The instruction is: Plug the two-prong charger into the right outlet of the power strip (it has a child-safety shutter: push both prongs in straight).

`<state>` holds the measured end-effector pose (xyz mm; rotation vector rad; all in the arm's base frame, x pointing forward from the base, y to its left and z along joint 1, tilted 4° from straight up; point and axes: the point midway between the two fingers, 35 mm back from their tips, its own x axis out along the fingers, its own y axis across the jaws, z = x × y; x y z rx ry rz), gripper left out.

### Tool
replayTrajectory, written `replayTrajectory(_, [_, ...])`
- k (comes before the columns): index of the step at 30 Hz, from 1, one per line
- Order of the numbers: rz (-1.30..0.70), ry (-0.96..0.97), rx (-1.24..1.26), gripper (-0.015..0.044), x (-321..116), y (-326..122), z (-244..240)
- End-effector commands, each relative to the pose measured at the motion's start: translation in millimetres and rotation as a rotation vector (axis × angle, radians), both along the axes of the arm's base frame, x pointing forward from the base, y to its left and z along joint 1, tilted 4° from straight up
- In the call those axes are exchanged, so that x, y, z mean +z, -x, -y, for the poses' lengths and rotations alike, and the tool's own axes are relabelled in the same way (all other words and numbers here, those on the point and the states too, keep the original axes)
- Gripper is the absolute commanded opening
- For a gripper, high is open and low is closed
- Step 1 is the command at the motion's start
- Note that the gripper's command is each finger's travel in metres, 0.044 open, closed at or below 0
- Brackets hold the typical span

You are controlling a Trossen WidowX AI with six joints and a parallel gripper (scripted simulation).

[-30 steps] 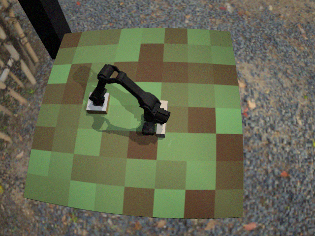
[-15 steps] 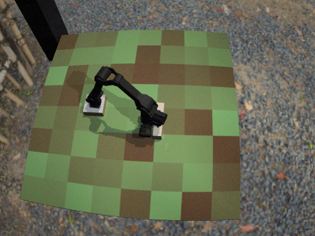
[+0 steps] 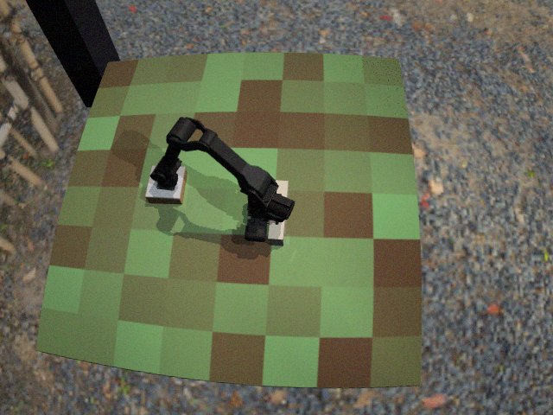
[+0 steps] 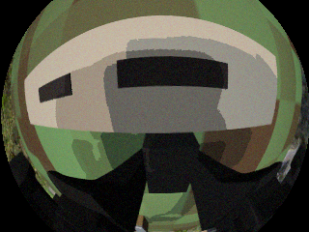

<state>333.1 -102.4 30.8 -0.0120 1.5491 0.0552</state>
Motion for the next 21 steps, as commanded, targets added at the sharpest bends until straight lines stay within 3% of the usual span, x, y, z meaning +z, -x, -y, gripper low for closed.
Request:
replayTrajectory(1, [0.003, -0.003, -0.004, 0.0000, 1.1, -2.5, -0.1])
replayTrajectory(21, [0.003, -0.003, -0.004, 0.0000, 1.4, -7.2, -0.3])
